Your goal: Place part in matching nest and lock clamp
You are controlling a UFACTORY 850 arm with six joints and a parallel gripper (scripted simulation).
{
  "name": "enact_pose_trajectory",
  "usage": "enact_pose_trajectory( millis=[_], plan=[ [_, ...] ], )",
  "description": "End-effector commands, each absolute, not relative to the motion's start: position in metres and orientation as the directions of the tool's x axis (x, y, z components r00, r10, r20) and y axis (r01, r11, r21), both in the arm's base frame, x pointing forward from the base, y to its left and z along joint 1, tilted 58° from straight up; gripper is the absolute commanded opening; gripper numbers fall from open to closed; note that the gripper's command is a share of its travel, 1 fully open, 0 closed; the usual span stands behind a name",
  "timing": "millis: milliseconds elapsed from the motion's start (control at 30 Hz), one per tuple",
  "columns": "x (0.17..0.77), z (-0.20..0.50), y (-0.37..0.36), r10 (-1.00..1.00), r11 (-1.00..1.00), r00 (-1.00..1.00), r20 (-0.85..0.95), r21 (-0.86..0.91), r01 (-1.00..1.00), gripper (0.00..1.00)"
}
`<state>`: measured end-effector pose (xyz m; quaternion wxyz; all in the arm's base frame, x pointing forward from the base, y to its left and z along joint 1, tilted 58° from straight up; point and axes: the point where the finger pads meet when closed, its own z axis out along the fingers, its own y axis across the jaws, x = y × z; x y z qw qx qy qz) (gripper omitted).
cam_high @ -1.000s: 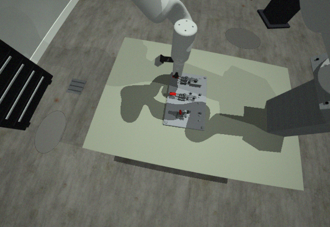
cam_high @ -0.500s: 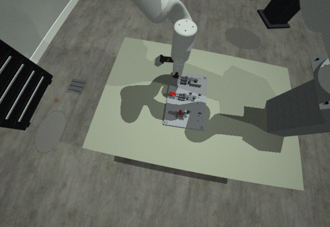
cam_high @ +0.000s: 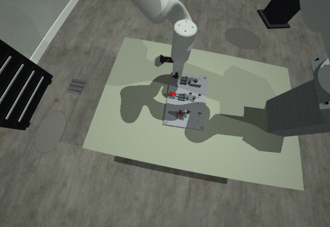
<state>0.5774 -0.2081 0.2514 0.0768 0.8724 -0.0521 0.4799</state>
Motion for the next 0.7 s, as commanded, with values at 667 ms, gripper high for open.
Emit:
enact_pose_trajectory(
  millis=[667],
  plan=[
    [0.5789,0.2504,-0.2085,-0.017,-0.983,0.534,0.845,0.084,-0.165,0.00]
  ],
)
